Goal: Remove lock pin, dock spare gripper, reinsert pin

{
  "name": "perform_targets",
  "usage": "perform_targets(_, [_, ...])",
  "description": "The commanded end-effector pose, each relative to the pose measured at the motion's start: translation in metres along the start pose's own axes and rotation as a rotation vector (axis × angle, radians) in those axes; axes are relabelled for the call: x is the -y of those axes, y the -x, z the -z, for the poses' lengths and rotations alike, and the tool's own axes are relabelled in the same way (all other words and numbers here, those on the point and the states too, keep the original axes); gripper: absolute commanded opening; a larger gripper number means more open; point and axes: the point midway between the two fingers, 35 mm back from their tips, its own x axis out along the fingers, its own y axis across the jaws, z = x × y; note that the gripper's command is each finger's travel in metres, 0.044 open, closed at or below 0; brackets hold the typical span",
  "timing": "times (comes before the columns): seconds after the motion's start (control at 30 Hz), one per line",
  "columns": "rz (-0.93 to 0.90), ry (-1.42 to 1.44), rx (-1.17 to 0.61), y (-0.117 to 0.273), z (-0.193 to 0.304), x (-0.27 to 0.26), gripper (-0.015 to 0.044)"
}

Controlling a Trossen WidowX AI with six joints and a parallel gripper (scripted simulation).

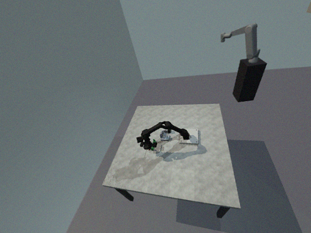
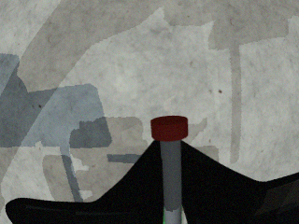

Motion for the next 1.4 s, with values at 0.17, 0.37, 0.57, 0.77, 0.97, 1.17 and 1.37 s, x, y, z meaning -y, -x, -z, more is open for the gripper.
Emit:
perform_targets(0.17, [0.001,-0.003,0.000,-0.013,0.002,0.000,0.0000])
perform_targets(0.37, [0.003,-0.002,0.001,-0.021,0.004,0.000,0.0000])
perform_targets(0.57, [0.005,-0.002,0.002,-0.030,0.005,0.001,0.0000])
perform_targets(0.77, [0.007,-0.001,0.003,-0.039,0.007,0.001,0.0000])
perform_targets(0.97, [0.009,-0.001,0.004,-0.048,0.008,0.001,0.0000])
perform_targets(1.17, [0.010,0.000,0.005,-0.053,0.009,0.001,0.0000])
perform_targets(1.37, [0.010,0.000,0.005,-0.053,0.009,0.001,0.0000])
